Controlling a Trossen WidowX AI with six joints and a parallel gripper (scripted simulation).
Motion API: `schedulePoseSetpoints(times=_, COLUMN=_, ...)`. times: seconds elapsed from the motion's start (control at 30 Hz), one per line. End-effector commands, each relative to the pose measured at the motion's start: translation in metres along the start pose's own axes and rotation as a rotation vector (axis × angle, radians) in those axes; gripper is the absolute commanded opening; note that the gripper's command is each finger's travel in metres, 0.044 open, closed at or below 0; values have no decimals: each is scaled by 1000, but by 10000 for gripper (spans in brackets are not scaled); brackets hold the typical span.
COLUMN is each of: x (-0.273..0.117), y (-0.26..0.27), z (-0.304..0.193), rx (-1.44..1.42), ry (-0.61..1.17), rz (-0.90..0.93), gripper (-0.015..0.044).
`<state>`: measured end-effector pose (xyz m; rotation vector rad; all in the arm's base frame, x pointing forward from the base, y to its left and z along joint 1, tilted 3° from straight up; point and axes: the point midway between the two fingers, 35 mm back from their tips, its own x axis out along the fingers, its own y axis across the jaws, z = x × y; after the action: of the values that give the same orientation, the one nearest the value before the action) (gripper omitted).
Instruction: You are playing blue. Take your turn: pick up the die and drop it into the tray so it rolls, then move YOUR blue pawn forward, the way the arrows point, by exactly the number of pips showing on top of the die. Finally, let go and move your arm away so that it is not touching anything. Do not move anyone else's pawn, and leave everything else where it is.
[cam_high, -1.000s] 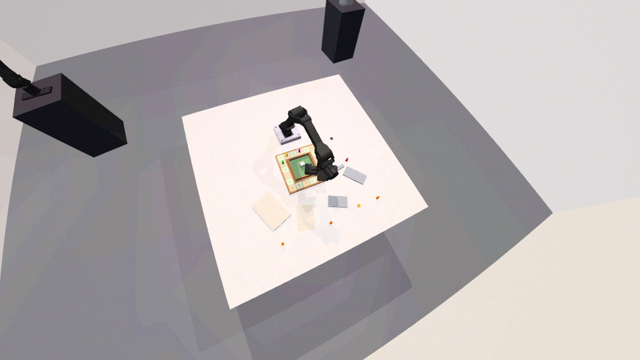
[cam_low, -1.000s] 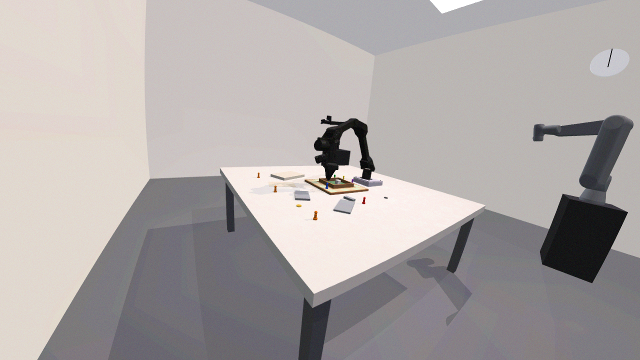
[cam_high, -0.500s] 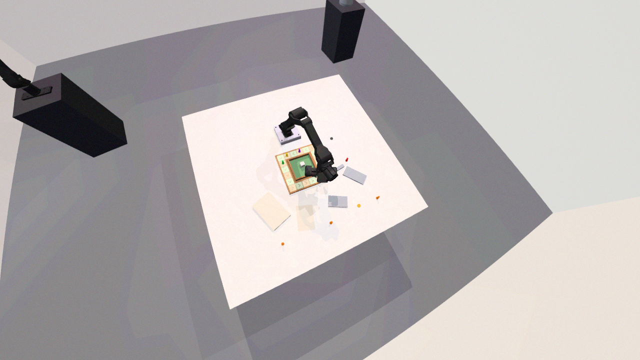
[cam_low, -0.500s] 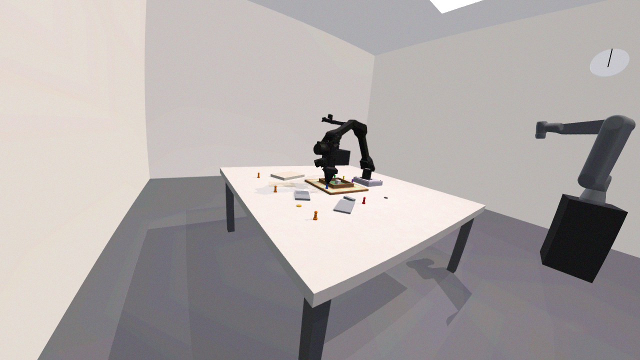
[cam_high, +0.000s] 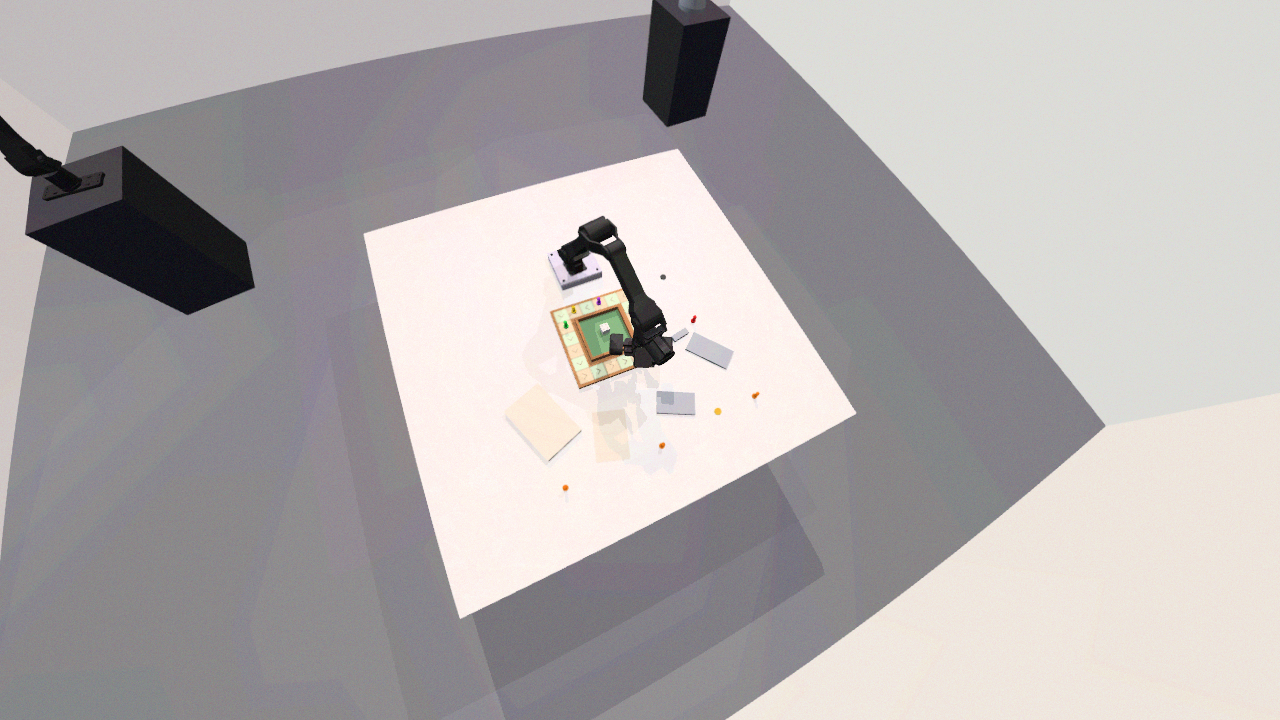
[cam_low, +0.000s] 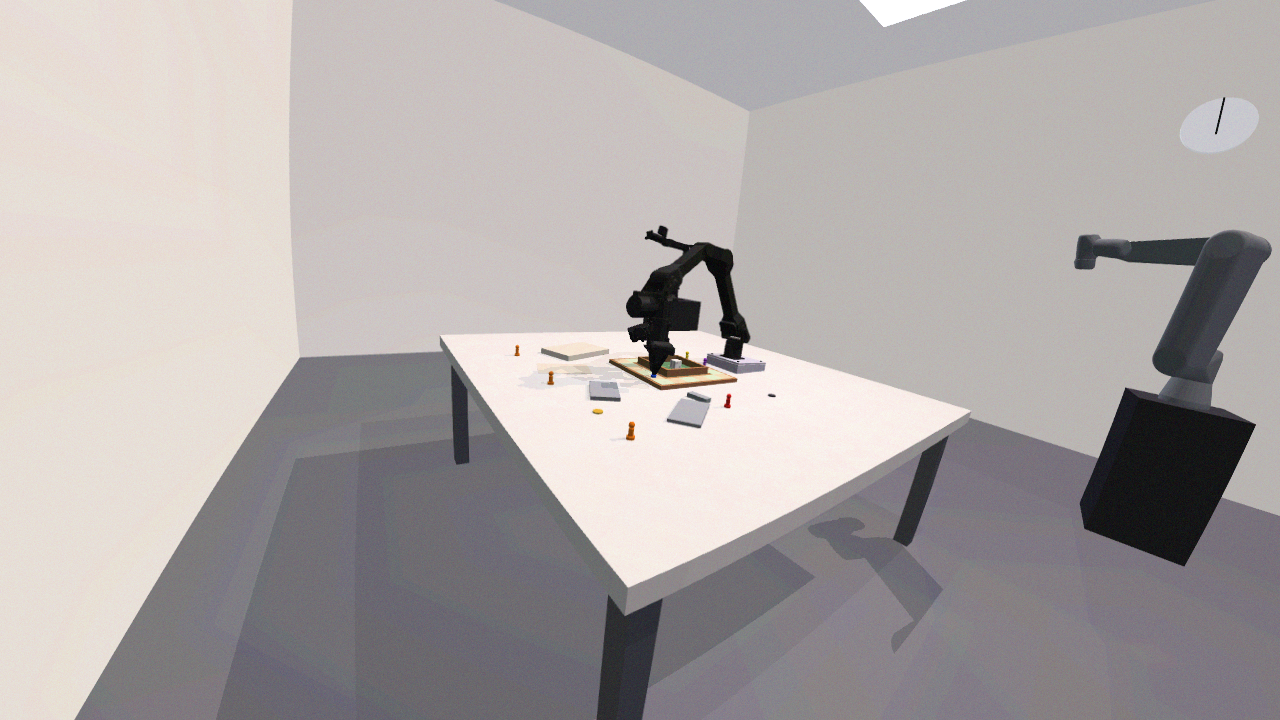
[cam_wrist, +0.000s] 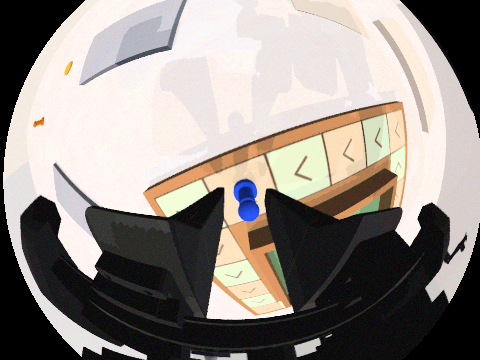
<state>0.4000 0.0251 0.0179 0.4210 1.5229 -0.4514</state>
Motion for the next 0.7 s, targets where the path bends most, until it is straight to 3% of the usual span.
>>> schedulePoseSetpoints(times=0.0, x=3, y=-1, z=-2, rx=5, ry=9, rz=-2, gripper=62)
schedulePoseSetpoints(times=0.33, x=3, y=-1, z=-1, rx=5, ry=9, rz=-2, gripper=0)
schedulePoseSetpoints(times=0.67, x=-44, y=4, z=5, rx=5, ry=8, rz=-2, gripper=0)
